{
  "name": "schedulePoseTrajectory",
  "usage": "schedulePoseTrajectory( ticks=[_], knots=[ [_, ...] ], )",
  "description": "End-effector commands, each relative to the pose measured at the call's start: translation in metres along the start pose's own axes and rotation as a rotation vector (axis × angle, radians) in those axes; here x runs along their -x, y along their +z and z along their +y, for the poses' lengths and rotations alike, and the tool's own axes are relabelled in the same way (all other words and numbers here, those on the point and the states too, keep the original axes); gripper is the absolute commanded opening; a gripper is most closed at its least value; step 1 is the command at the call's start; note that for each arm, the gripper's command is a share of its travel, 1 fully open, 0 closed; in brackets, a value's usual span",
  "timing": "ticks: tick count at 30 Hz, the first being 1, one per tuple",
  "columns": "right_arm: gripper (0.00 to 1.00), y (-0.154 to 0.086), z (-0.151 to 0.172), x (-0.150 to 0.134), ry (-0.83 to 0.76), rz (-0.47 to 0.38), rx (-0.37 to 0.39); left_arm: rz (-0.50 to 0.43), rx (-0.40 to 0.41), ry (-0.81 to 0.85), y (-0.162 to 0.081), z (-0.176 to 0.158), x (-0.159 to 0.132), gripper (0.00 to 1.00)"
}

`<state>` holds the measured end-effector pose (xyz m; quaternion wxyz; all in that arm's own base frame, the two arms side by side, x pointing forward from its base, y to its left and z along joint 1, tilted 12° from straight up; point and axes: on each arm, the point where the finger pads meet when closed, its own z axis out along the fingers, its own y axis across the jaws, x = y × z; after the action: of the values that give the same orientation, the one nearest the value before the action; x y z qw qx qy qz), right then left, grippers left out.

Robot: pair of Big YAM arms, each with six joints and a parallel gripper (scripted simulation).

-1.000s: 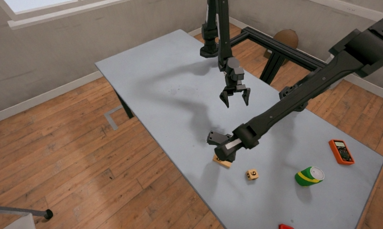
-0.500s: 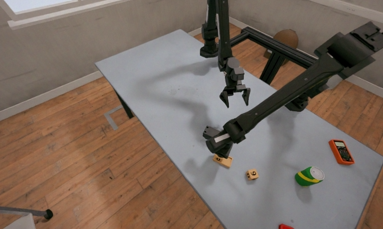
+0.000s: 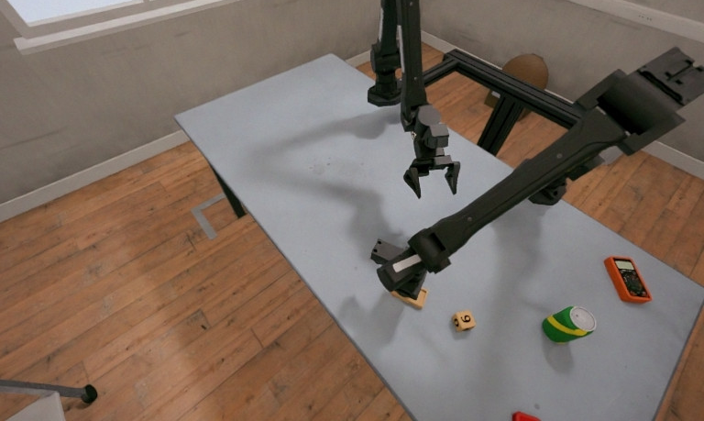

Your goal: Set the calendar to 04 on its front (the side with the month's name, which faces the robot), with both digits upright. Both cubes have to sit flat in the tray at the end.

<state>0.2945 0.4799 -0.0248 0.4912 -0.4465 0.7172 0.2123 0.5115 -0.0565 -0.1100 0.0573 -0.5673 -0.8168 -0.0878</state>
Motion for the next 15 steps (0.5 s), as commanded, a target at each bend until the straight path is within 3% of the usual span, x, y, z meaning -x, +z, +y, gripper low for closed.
schedulePoseTrajectory(
  ticks=[1,15],
  knots=[
    [1.0,0.003,-0.003,0.005,0.006,-0.01,-0.006,-0.019,0.034,0.011,0.001,0.018,0.013,0.64],
    [1.0,0.003,-0.003,0.005,0.006,-0.01,-0.006,-0.009,0.016,0.007,0.025,0.011,0.005,0.64]
  ],
)
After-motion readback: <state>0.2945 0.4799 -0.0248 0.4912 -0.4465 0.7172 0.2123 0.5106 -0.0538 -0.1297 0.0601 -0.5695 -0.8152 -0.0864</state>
